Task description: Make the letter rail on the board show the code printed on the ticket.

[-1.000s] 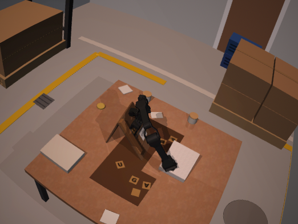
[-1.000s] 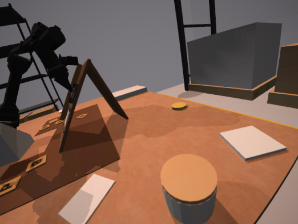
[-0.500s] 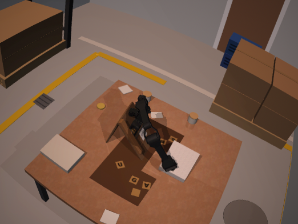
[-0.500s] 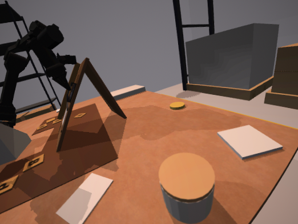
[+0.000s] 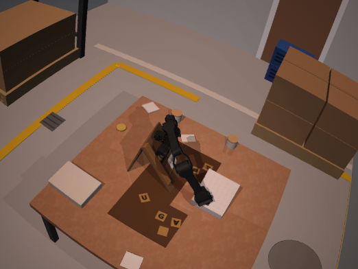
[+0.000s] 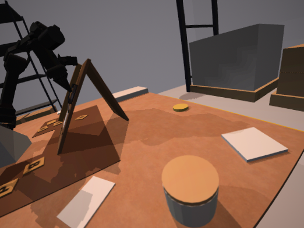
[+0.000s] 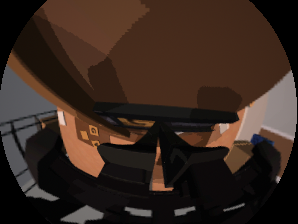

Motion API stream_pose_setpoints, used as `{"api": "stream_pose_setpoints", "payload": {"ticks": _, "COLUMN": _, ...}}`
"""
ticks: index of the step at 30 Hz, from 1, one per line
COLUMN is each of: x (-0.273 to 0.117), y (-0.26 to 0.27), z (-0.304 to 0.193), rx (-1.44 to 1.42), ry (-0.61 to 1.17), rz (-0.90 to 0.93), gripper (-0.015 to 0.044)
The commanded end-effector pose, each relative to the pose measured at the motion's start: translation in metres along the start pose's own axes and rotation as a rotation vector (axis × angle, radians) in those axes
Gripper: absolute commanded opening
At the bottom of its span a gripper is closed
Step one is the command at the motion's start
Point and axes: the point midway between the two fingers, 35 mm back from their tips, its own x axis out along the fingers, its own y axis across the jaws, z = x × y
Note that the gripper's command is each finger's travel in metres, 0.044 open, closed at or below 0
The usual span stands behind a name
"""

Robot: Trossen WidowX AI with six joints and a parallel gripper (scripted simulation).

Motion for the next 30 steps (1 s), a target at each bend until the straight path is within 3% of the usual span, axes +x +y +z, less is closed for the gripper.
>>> {"api": "stream_pose_setpoints", "payload": {"ticks": 1, "x": -0.0003, "y": 0.002, "z": 0.0008, "rx": 0.002, "ry": -0.004, "rz": 0.001, "gripper": 0.0}}
{"api": "stream_pose_setpoints", "payload": {"ticks": 30, "x": -0.0072, "y": 0.0053, "z": -0.0054, "rx": 0.002, "ry": -0.004, "rz": 0.001, "gripper": 0.0}}
